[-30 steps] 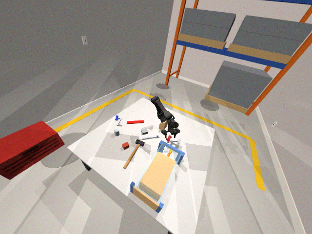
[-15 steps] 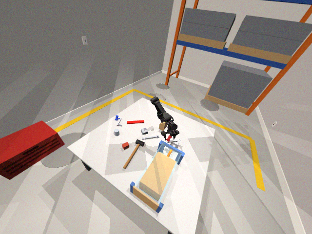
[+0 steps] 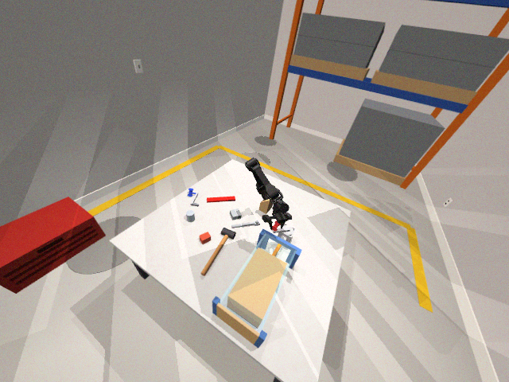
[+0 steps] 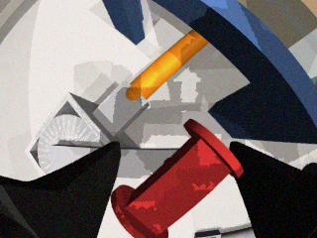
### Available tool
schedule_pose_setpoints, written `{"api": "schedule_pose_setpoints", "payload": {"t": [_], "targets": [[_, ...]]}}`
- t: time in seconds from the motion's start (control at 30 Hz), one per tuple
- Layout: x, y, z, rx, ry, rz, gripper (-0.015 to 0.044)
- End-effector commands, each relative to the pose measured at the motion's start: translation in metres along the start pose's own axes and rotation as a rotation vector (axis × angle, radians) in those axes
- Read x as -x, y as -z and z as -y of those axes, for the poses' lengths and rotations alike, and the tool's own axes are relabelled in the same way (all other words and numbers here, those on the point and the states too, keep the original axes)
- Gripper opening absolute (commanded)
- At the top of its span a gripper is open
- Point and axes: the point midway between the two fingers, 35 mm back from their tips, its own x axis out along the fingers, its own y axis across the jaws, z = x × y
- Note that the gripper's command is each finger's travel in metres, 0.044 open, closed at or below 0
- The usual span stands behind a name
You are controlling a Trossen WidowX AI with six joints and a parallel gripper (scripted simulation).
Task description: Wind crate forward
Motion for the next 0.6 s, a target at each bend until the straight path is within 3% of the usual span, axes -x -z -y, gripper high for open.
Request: {"api": "schedule_pose_setpoints", "payload": {"t": [0.0,0.23,0.47,0.57], "targets": [[0.0003,0.0,-0.0014,0.001,-0.008,0.0,0.0249],[0.0003,0.0,-0.0014,0.001,-0.008,0.0,0.0202],[0.0003,0.0,-0.0014,0.001,-0.008,0.0,0.0019],[0.0003,0.0,-0.0014,0.001,-0.008,0.0,0.0]]}}
